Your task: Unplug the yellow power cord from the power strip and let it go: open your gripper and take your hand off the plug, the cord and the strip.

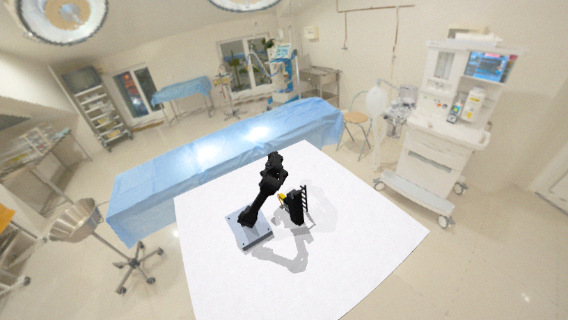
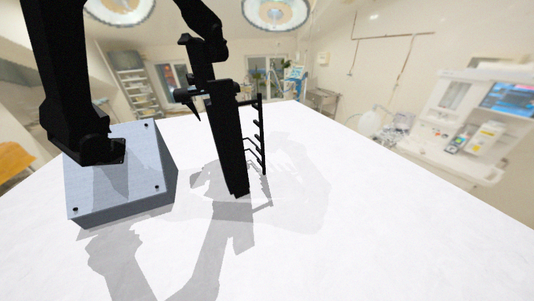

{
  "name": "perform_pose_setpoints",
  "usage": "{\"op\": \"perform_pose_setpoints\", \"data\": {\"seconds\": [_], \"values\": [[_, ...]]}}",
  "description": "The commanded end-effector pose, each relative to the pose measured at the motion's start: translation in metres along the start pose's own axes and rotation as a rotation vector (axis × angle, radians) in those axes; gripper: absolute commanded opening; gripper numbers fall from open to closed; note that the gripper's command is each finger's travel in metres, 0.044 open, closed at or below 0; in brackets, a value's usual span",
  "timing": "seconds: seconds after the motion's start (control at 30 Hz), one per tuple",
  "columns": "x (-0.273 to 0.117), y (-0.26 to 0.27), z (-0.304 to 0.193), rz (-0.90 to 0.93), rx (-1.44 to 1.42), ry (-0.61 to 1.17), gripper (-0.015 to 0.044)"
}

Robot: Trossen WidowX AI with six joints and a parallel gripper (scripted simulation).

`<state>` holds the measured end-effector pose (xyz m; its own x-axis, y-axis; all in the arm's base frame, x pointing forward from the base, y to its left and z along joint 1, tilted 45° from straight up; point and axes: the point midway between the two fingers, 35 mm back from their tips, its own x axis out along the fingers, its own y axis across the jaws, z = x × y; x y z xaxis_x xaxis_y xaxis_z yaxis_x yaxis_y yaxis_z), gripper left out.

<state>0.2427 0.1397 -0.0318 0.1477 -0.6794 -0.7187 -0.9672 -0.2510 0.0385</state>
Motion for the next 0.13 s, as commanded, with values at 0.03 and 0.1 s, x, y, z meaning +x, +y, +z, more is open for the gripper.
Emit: {"op": "perform_pose_setpoints", "data": {"seconds": [0.03, 0.1], "values": [[0.0007, 0.0005, 0.0017, 0.007, 0.000, -0.001, 0.0440], [0.0007, 0.0005, 0.0017, 0.007, 0.000, -0.001, 0.0440]]}}
